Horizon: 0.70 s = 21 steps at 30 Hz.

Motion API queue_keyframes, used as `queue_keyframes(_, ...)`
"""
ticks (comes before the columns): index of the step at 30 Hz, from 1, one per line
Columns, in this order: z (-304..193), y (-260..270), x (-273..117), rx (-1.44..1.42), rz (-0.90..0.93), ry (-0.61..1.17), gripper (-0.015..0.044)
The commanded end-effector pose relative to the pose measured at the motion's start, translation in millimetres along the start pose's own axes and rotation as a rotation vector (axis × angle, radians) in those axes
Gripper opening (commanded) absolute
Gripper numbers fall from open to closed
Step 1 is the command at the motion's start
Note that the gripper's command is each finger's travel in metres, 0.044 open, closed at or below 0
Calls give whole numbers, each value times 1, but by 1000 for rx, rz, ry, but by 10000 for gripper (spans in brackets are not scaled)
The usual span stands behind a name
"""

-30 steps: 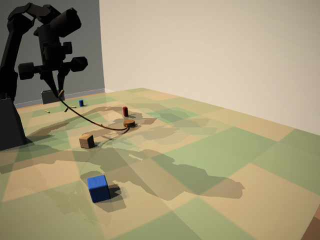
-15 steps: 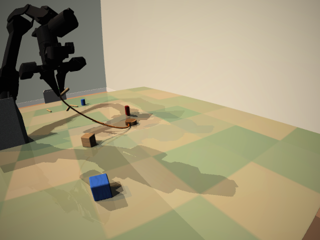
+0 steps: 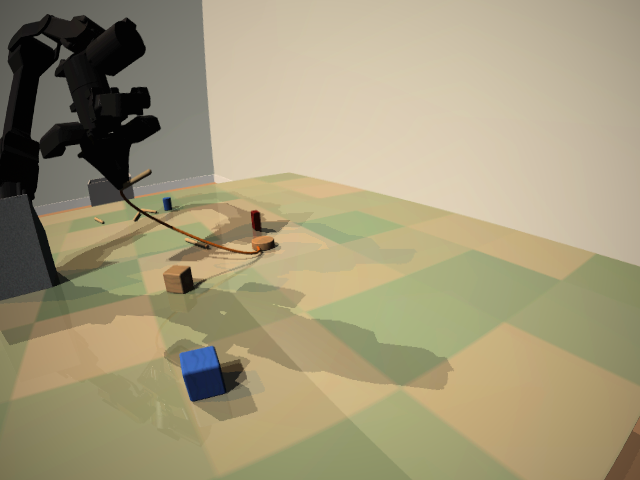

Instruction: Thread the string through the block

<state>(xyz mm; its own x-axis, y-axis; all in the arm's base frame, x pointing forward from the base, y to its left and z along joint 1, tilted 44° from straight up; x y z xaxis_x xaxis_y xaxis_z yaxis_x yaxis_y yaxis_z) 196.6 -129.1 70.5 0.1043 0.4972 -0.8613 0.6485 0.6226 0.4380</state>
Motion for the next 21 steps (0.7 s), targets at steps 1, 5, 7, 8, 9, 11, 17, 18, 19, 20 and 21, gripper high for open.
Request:
queue_keyframes(1, -10, 2, -1, -107, 38, -5, 0)
queue_keyframes(5, -12, 3, -2, -139, 48, -8, 0)
queue_keyframes(7, -12, 3, -2, -139, 48, -8, 0)
queue_keyframes(8, -12, 3, -2, -139, 48, -8, 0)
queue_keyframes(9, -12, 3, -2, -138, 47, -8, 0)
queue_keyframes(11, -10, 2, -2, -131, 44, -9, 0)
queue_keyframes(17, -8, 2, -1, -118, 37, -7, 0)
queue_keyframes(18, -7, 3, -1, -118, 37, -3, 0)
queue_keyframes(19, -7, 3, 1, -119, 38, 1, 0)
queue_keyframes(20, -6, 3, 2, -120, 39, 6, 0)
queue_keyframes(21, -6, 4, 3, -120, 40, 11, 0)
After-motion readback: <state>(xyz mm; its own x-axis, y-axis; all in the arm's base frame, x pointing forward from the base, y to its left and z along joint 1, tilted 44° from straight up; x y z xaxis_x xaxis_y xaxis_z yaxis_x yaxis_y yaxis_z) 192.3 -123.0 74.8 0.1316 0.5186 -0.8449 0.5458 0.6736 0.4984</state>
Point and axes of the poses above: the point midway between the two fingers, 35 mm back from their tips, its own x axis out along the fingers, its own y axis across the jaws, z = x × y, the point moved 10 cm from there along -x, back along the fingers, and after that the axes turned 6 degrees about -x, right-handed, at the moved point
